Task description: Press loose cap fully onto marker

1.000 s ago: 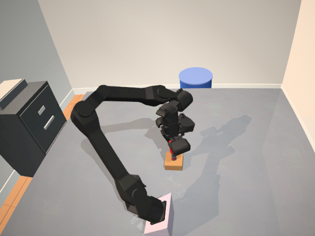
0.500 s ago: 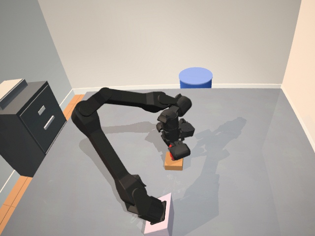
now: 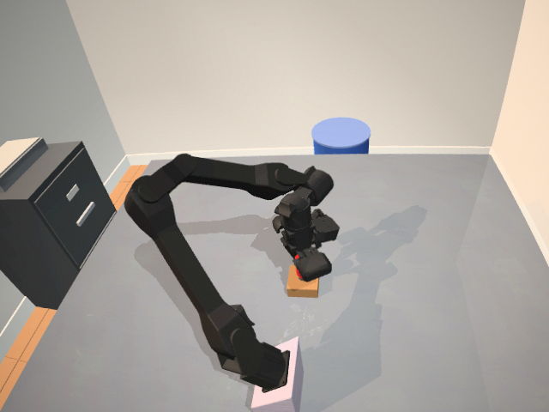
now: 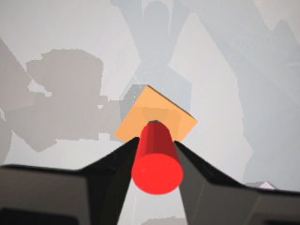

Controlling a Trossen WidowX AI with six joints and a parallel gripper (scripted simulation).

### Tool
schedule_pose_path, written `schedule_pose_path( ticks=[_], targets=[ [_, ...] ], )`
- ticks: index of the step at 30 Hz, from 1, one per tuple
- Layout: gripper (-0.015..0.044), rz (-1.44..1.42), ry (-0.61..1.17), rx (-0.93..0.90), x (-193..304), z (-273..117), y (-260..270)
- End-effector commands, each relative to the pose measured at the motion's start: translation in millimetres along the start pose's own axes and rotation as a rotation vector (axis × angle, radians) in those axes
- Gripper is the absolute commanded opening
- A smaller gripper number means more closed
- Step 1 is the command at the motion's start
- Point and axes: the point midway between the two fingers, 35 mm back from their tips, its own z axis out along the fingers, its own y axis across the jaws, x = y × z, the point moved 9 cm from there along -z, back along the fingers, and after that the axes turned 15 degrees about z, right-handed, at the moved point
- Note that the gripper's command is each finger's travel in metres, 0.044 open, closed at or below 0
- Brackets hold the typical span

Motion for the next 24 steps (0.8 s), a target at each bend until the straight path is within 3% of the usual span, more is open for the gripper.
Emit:
schedule_pose_path(
  ticks=[1,12,15,19,23,24],
  targets=[
    [0.0158,0.0,0.0,0.0,0,0,0],
    [0.044,0.0,0.0,0.0,0,0,0],
    [0.044,0.0,-0.002,0.0,-1,-12,1],
    [0.044,0.001,-0.004,0.001,-1,-72,0],
    [0.044,0.001,-0.003,0.001,-1,-75,0],
    [0.0414,-0.015,-0.003,0.001,-1,-75,0]
  ],
)
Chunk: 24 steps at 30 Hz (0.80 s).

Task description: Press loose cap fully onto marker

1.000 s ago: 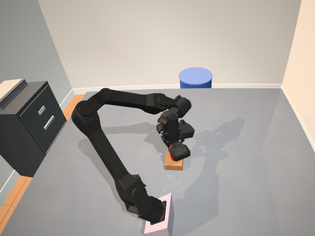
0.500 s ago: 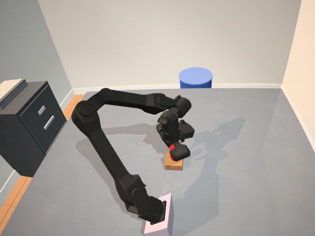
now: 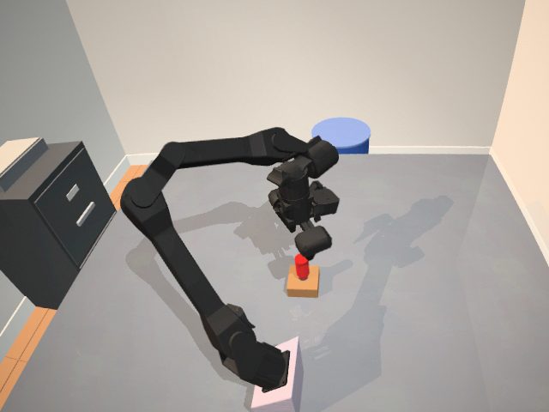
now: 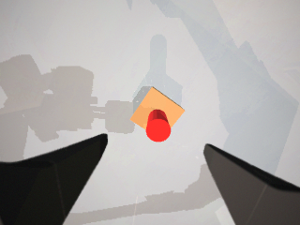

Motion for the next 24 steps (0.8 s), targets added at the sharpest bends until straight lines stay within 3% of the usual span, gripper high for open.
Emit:
schedule_pose_path(
  ticks=[1,11,16,24],
  targets=[
    [0.0387,-0.062,0.011,0.019,1.4,-1.7,-0.9],
    [0.0125,-1.001,0.02,0.009,2.0,6.1,-1.6],
    [0.0,-1.064,0.021,0.008,2.0,6.6,-1.7],
    [0.0,-1.064,0.021,0.008,2.0,6.6,-1.7]
  ],
)
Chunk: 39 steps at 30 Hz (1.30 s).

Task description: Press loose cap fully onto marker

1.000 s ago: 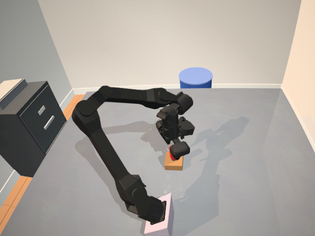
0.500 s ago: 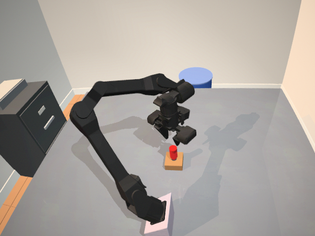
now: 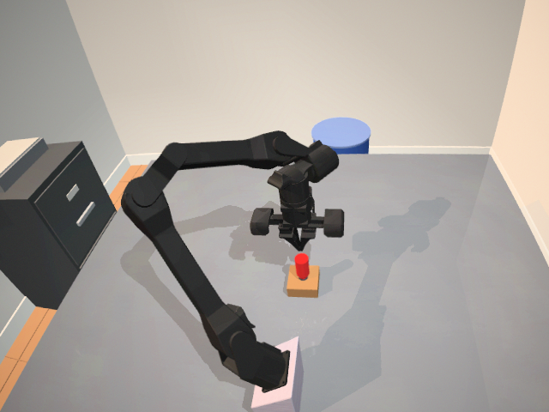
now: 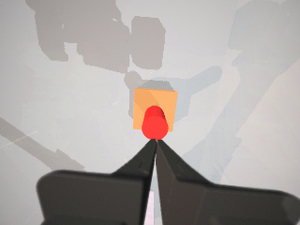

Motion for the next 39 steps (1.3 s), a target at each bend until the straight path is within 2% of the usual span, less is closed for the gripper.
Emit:
schedule_pose_path(
  ticks=[1,31,39],
  targets=[
    [0.0,-0.021,-0.002,-0.003,0,1,0],
    [0.0,-0.021,-0.002,-0.005,-1,41,0],
    [0.0,-0.023,-0.01,0.001,-3,26,0]
  ],
)
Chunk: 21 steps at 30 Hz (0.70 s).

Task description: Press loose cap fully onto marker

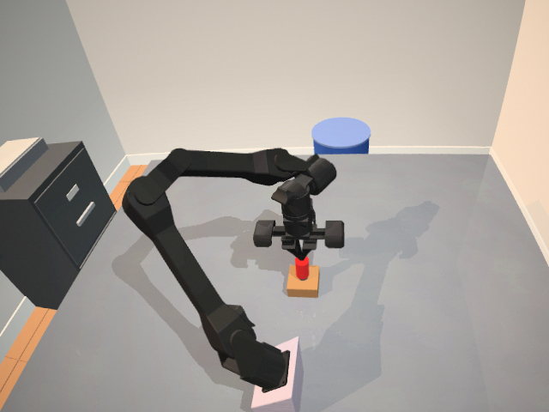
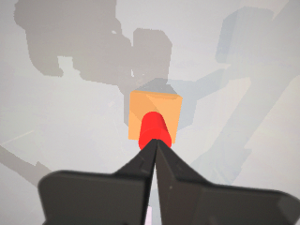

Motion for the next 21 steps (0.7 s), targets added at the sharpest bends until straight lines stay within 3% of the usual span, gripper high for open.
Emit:
schedule_pose_path(
  ticks=[1,5,10,21],
  targets=[
    [0.0,-0.001,-0.003,0.005,-3,-20,-1],
    [0.0,0.001,-0.001,0.006,-2,-79,-1],
    [0.0,0.002,-0.001,0.005,0,-89,-1],
    [0.0289,0.002,-0.001,0.005,0,-89,-1]
  ],
)
